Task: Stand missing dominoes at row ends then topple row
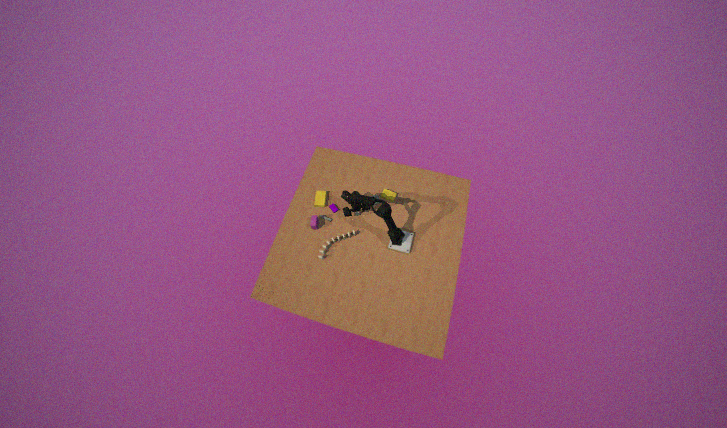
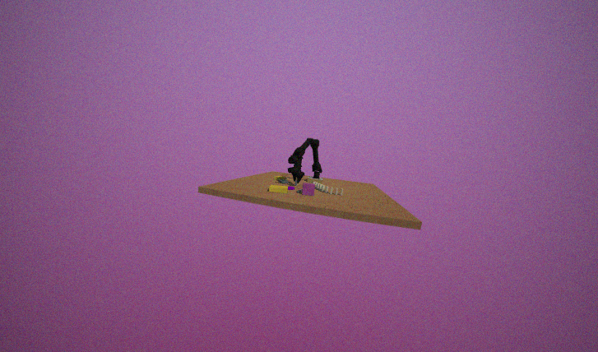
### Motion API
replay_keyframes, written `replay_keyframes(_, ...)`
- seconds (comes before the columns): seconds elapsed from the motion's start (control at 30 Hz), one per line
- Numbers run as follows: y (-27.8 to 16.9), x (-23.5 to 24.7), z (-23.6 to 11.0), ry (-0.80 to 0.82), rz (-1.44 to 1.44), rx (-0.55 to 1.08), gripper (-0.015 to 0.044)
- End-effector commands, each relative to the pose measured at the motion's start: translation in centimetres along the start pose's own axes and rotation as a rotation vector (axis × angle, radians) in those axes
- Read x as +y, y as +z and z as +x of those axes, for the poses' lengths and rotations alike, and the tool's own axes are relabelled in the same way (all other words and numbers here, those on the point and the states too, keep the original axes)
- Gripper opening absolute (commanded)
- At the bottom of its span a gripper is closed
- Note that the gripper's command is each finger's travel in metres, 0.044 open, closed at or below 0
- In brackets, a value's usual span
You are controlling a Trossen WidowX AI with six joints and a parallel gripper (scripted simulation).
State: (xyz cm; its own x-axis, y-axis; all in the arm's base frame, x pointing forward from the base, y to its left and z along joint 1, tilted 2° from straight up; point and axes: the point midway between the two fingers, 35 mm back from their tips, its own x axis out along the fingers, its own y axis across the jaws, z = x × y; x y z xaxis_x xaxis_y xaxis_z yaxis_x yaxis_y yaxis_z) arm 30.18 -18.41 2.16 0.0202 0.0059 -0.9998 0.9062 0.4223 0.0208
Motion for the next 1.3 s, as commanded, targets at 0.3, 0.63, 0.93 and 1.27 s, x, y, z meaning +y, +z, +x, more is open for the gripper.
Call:
replay_keyframes(0.3,-0.1,0.0,0.3,0.001,0.004,0.005,0.0107)
replay_keyframes(0.63,-0.1,0.0,0.0,0.001,0.004,0.005,0.0107)
replay_keyframes(0.93,0.2,0.1,-12.5,-0.001,0.0,0.003,0.0107)
replay_keyframes(1.27,-2.6,1.1,-13.7,0.001,-0.3,0.005,0.0107)
